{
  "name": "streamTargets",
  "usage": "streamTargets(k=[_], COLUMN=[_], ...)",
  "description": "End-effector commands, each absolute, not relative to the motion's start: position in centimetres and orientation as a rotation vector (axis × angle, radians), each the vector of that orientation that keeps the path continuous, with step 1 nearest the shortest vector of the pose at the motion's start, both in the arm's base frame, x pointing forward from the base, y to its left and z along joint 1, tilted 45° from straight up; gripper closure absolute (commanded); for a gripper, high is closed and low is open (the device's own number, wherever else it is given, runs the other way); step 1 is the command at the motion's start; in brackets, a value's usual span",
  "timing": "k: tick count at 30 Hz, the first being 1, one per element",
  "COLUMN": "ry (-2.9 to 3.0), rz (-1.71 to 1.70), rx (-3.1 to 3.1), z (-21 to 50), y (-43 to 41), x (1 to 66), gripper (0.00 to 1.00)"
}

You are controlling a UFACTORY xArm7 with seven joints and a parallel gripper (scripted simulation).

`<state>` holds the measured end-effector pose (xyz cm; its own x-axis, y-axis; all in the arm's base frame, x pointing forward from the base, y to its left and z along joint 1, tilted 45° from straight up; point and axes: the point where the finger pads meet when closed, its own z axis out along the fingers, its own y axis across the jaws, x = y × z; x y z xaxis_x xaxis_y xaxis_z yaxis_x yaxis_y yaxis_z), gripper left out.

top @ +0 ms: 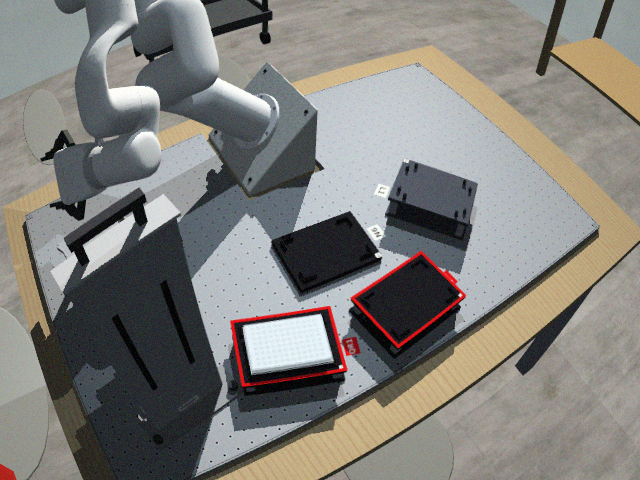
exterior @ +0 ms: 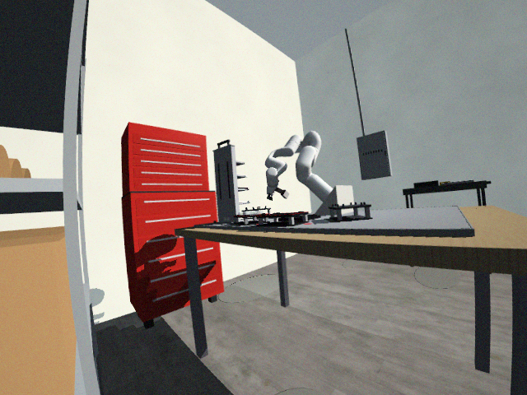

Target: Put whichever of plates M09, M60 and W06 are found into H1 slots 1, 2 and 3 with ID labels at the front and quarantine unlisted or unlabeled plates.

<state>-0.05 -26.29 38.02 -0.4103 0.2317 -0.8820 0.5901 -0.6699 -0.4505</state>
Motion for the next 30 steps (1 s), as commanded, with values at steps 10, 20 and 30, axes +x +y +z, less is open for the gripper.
streamTargets(k=[10, 20, 30], ry=[1.131, 1.131, 1.131], rz=[-2.174, -2.174, -2.174], rx=[1.546, 1.546, 1.546], z=[38.1, 38.8, 41.2], y=[-26.3, -25.6, -23.2], x=[0.0, 0.1, 0.2], gripper=[0.0, 0.0, 0.0])
